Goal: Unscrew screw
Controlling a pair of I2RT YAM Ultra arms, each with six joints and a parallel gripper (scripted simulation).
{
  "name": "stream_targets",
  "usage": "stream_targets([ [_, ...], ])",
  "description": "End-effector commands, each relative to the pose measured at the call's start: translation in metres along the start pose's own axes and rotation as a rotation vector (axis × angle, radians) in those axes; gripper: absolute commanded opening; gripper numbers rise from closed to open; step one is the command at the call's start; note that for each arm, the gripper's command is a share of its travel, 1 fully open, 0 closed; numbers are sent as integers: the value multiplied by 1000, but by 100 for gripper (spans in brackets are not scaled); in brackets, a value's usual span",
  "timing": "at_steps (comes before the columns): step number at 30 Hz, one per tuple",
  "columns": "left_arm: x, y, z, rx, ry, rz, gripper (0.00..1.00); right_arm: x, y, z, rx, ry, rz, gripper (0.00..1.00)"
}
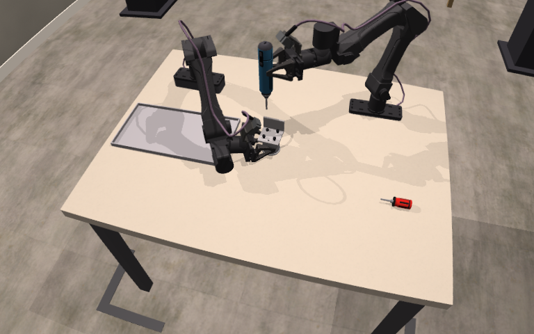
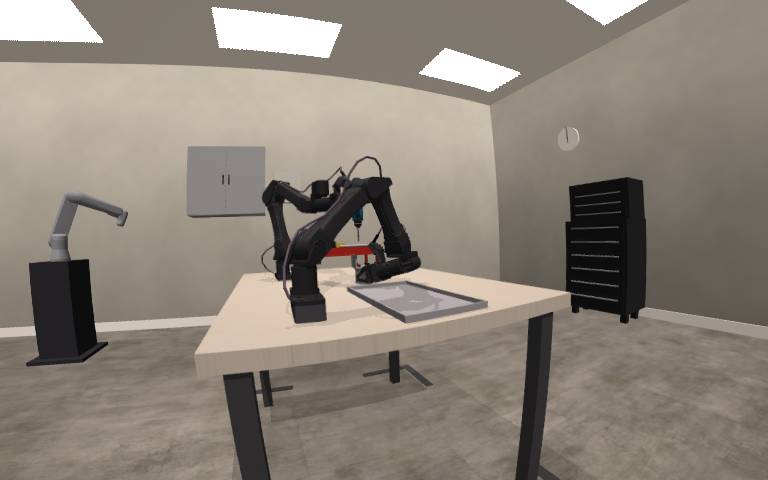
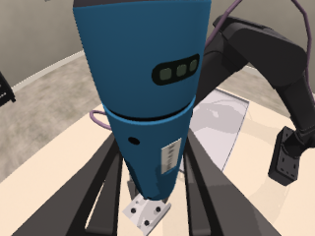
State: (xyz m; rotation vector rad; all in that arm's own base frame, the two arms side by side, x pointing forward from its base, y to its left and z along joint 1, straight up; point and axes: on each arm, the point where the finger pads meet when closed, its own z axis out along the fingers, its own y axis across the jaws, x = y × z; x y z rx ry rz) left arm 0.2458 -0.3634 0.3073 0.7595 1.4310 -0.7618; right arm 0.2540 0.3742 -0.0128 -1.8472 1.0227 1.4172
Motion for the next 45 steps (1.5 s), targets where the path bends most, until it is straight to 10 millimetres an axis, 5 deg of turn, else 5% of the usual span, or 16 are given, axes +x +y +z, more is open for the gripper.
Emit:
stream_targets([
  [1,-63,1,-6,1,-173,-10,42,-12,-5,2,-8,-31,-26,59],
  [45,-59,0,-7,4,-162,-10,42,-12,-5,2,-8,-31,-26,59],
])
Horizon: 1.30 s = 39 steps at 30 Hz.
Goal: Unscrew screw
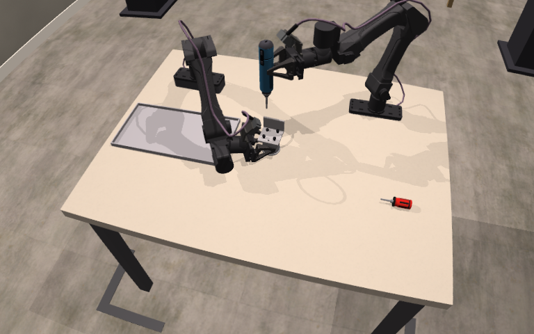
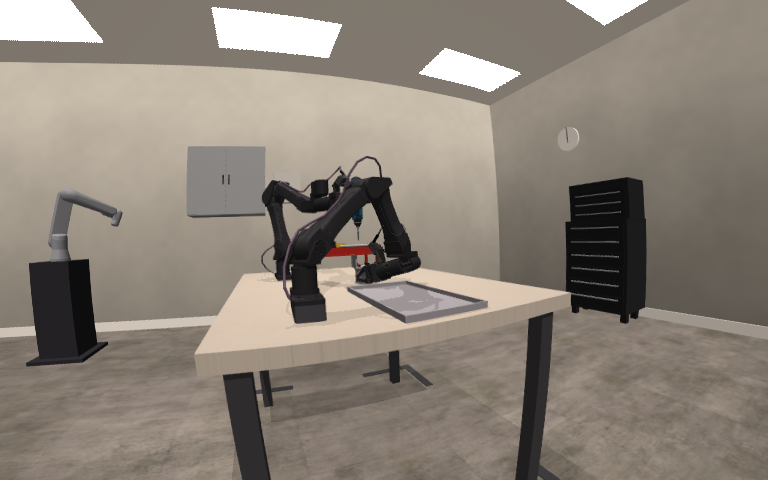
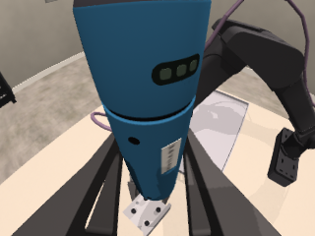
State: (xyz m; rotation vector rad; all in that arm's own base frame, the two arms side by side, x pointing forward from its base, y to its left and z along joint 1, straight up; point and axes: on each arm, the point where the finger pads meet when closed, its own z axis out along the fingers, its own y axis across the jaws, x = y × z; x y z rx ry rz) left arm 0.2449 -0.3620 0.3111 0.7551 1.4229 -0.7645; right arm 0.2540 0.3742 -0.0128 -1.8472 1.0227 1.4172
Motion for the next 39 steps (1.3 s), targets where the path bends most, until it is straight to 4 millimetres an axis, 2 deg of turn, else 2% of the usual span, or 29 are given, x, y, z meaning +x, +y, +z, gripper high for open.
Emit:
stream_targets([
  [1,-55,0,-4,4,-153,-10,42,-12,-5,2,-8,-31,-26,59],
  [33,-39,-1,2,5,-112,-10,42,-12,-5,2,-8,-31,-26,59],
  [39,-42,-1,0,5,-121,-10,42,-12,-5,2,-8,-31,-26,59],
])
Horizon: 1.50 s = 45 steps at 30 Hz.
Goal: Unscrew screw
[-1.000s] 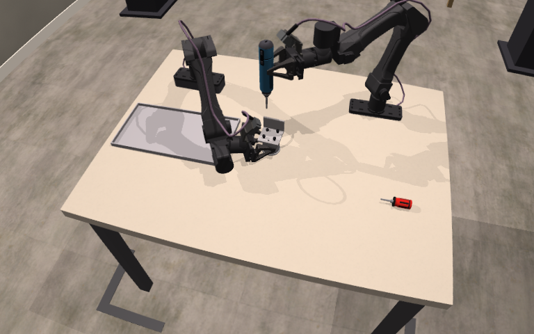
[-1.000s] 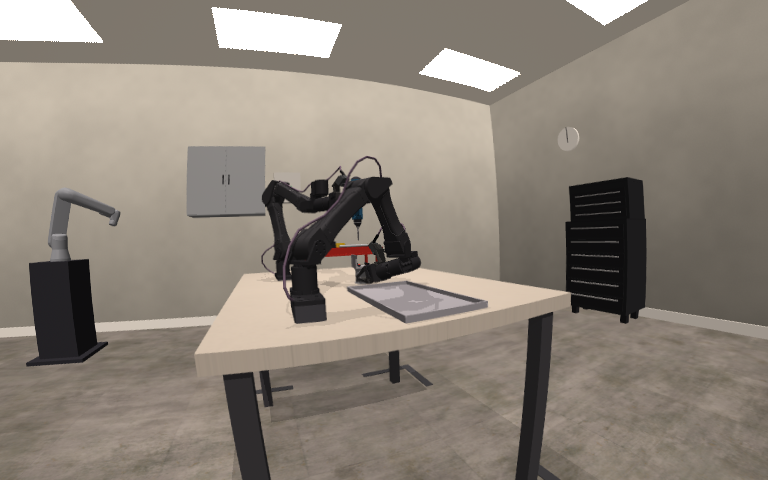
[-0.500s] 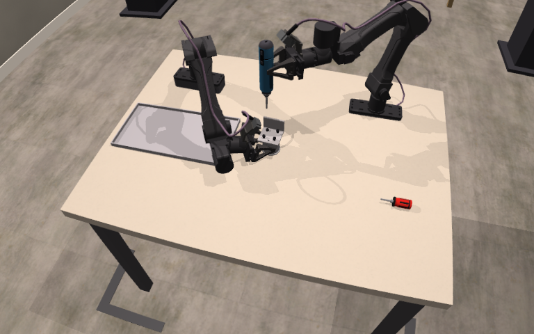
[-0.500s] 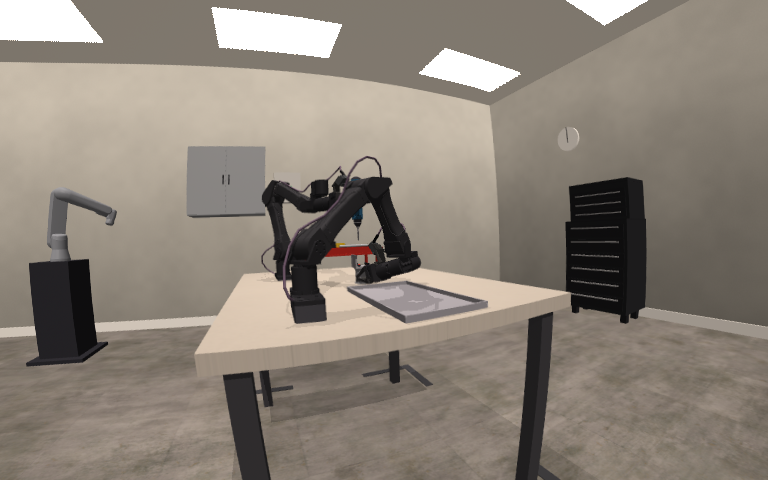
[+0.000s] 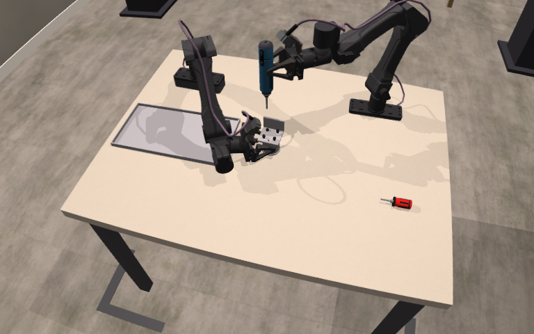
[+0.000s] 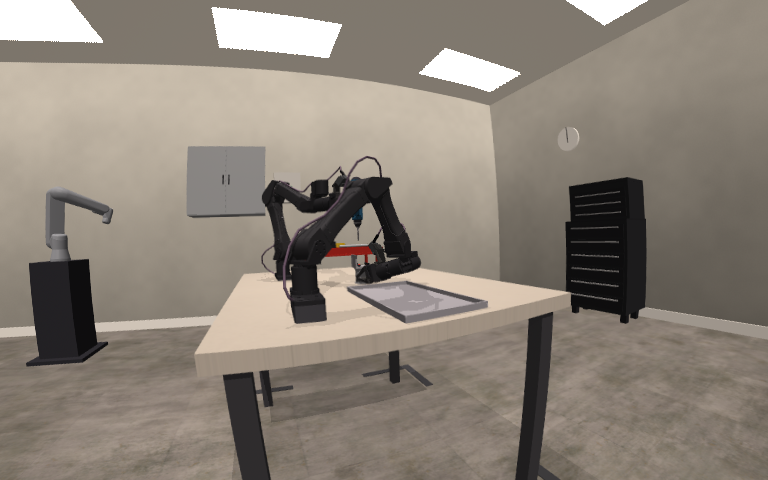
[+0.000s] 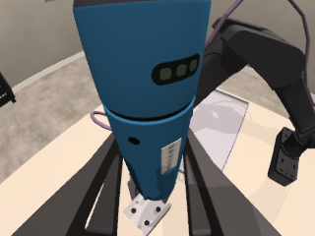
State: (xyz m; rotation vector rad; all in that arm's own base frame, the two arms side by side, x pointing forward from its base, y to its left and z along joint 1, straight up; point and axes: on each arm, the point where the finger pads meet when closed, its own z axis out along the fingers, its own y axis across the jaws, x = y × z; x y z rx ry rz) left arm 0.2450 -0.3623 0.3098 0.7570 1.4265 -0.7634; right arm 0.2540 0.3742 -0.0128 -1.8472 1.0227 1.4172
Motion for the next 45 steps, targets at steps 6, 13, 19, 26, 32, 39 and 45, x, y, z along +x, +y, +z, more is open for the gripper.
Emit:
stream_targets([
  [6,-41,-1,1,6,-118,-10,42,-12,-5,2,-8,-31,-26,59],
  [13,-39,-1,1,6,-113,-10,42,-12,-5,2,-8,-31,-26,59],
  [19,-41,-1,0,6,-117,-10,42,-12,-5,2,-8,-31,-26,59],
  [26,-38,-1,1,7,-111,-10,42,-12,-5,2,-8,-31,-26,59],
  [32,-37,-1,2,7,-108,-10,42,-12,-5,2,-8,-31,-26,59],
  [39,-15,-1,-3,6,-82,-11,42,-12,-5,2,-8,-31,-26,59],
  [45,-18,-1,-2,6,-105,-12,42,-12,-5,2,-8,-31,-26,59],
])
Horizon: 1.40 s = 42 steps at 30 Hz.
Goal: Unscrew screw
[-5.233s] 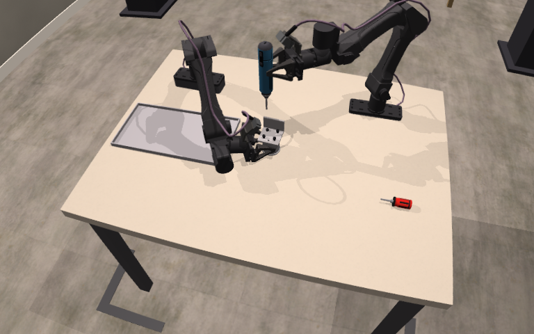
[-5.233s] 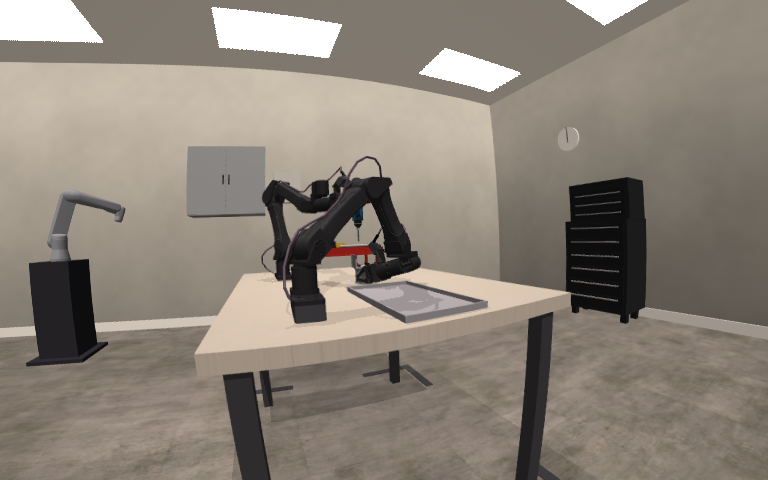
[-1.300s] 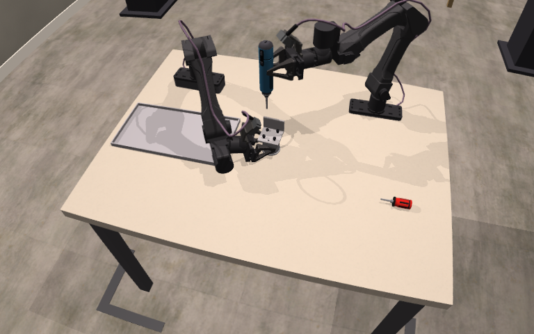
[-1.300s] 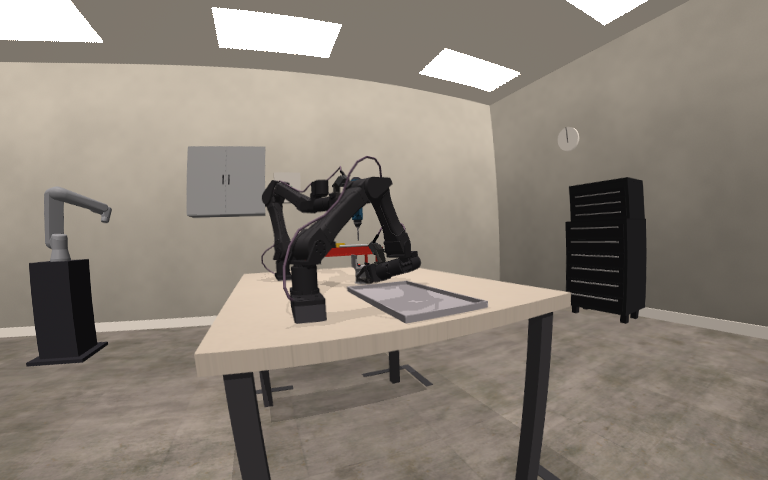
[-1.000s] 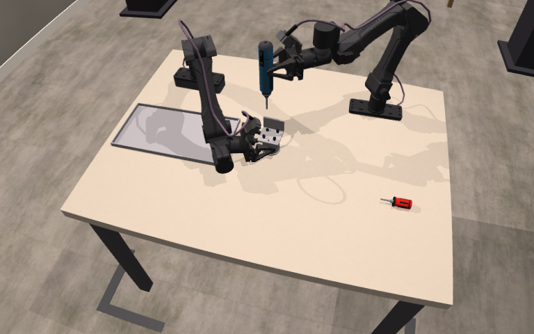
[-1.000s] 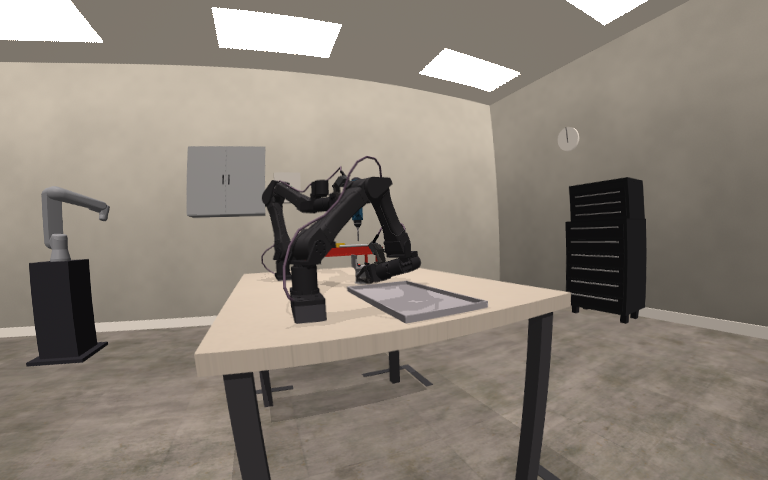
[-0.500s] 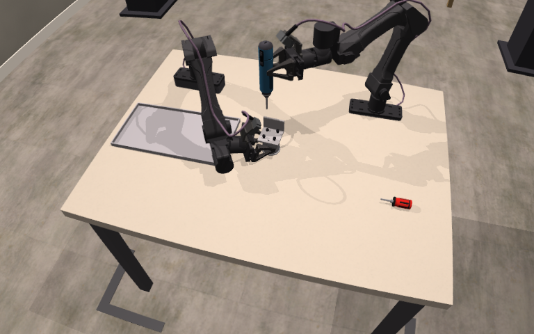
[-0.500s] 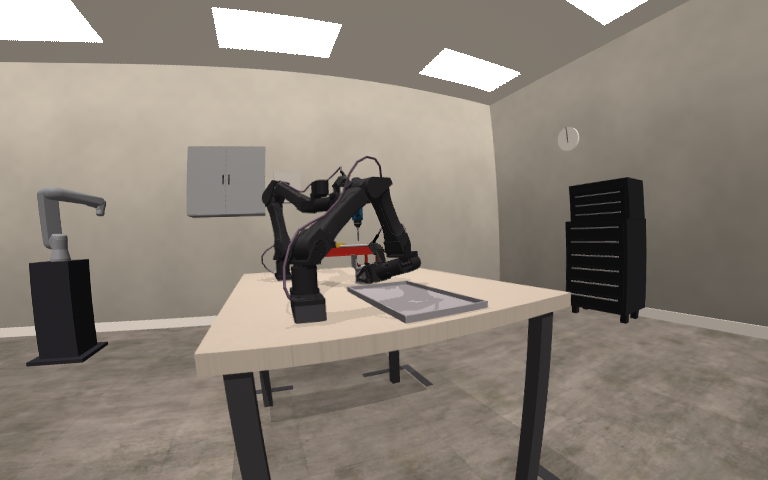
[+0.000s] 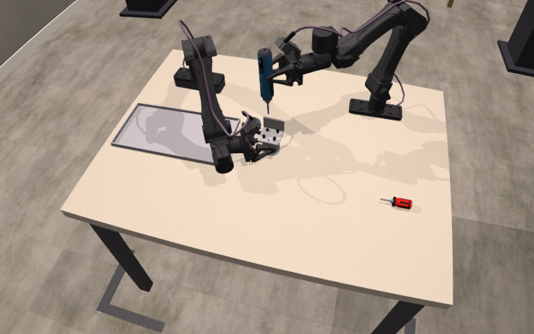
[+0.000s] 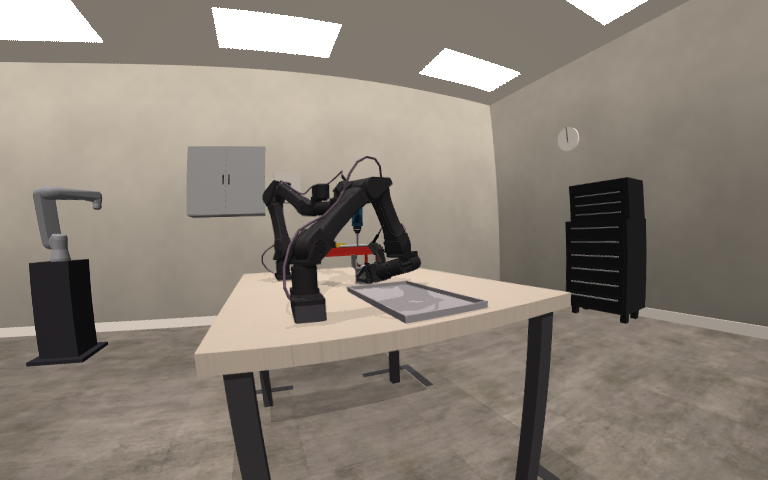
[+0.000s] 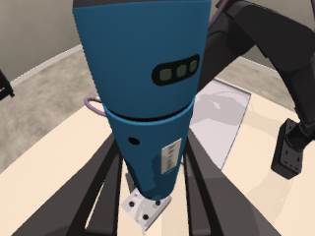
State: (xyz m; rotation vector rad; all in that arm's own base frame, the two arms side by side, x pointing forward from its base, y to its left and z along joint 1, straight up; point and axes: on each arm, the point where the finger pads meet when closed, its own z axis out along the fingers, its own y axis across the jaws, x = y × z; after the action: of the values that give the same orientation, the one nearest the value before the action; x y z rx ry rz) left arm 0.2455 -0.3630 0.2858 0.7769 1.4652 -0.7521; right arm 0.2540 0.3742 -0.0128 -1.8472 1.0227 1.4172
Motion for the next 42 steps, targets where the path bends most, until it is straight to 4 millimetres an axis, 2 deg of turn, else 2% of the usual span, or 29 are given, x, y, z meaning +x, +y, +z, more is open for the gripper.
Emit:
stream_targets([
  [1,-43,0,-2,5,-150,-11,42,-12,-5,2,-8,-31,-26,59],
  [2,-48,0,-2,5,-161,-11,42,-12,-5,2,-8,-31,-26,59],
  [6,-48,0,-2,5,-162,-11,42,-12,-5,2,-8,-31,-26,59],
  [7,-45,0,-1,5,-156,-11,42,-12,-5,2,-8,-31,-26,59],
  [9,-23,0,-1,4,-114,-11,42,-12,-5,2,-8,-31,-26,59],
  [10,-23,0,-3,4,-117,-12,42,-12,-5,2,-8,-31,-26,59],
  [12,-42,0,-1,4,-158,-12,42,-12,-5,2,-8,-31,-26,59],
  [14,-40,0,-2,4,-158,-12,42,-12,-5,2,-8,-31,-26,59],
  [16,-26,0,-2,4,-133,-12,42,-12,-5,2,-8,-31,-26,59],
  [17,-25,0,0,4,-131,-12,42,-12,-5,2,-8,-31,-26,59],
  [18,-26,0,0,4,-134,-12,42,-12,-5,2,-8,-31,-26,59],
  [20,-43,0,-4,4,-172,-12,42,-12,-5,2,-8,-31,-26,59],
  [23,-44,0,-5,4,-174,-12,42,-12,-5,2,-8,-31,-26,59],
  [25,-14,0,-2,5,-113,-12,42,-12,-5,2,-8,-31,-26,59],
  [26,-11,0,1,4,-108,-12,42,-12,-5,2,-8,-31,-26,59],
  [29,-21,1,-5,4,-140,-12,42,-12,-5,2,-8,-31,-26,59],
  [31,-29,1,-1,4,-160,-11,42,-12,-5,2,-8,-31,-26,59],
  [34,-3,1,-2,3,-114,-12,42,-12,-5,2,-8,-31,-26,59],
  [35,-2,1,-2,3,-115,-12,42,-12,-5,2,-8,-31,-26,59],
  [36,-24,1,0,4,-160,-11,42,-12,-5,2,-8,-31,-26,59],
  [42,-26,1,-1,4,-166,-11,42,-12,-5,2,-8,-31,-26,59],
])
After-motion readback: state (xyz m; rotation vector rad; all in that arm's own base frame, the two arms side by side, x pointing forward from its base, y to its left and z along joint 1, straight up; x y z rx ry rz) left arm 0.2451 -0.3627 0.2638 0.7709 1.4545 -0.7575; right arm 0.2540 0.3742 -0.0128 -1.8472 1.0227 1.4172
